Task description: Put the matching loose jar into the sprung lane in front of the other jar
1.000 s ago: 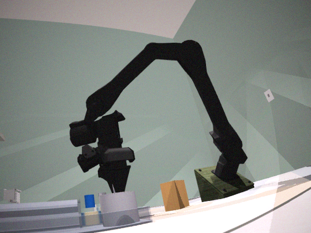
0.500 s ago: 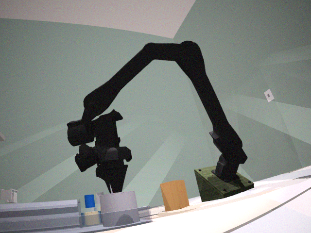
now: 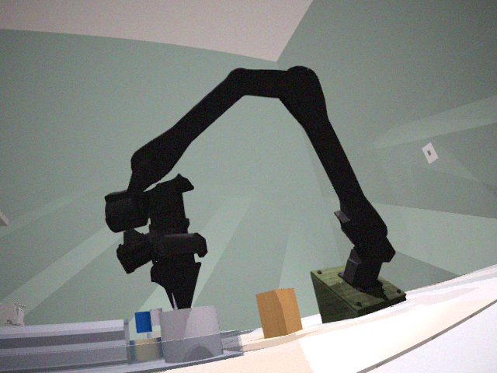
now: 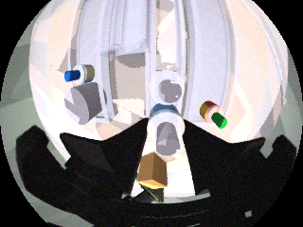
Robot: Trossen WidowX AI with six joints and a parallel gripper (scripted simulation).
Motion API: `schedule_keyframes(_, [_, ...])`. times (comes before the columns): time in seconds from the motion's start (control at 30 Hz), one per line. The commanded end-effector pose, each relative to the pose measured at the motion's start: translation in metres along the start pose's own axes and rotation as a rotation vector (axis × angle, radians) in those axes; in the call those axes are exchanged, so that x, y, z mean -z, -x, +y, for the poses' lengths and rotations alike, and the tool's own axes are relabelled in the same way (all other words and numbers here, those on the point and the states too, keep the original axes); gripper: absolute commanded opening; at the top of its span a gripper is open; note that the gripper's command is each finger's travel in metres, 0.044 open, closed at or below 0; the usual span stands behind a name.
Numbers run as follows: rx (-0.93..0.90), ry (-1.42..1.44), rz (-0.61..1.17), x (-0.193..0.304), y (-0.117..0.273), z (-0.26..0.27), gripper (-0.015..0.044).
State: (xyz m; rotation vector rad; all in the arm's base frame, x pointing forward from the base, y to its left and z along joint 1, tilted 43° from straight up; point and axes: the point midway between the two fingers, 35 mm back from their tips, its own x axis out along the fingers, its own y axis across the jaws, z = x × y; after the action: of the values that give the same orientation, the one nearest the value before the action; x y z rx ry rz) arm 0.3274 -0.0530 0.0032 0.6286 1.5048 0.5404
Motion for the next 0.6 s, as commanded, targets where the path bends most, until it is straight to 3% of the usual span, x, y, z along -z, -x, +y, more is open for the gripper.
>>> schedule_keyframes(0.0, [-0.001,0.008,-0.026,-0.0073,0.0038,0.0003,0.0])
schedule_keyframes(0.57, [-0.001,0.008,-0.026,-0.0074,0.0017,0.0003,0.0])
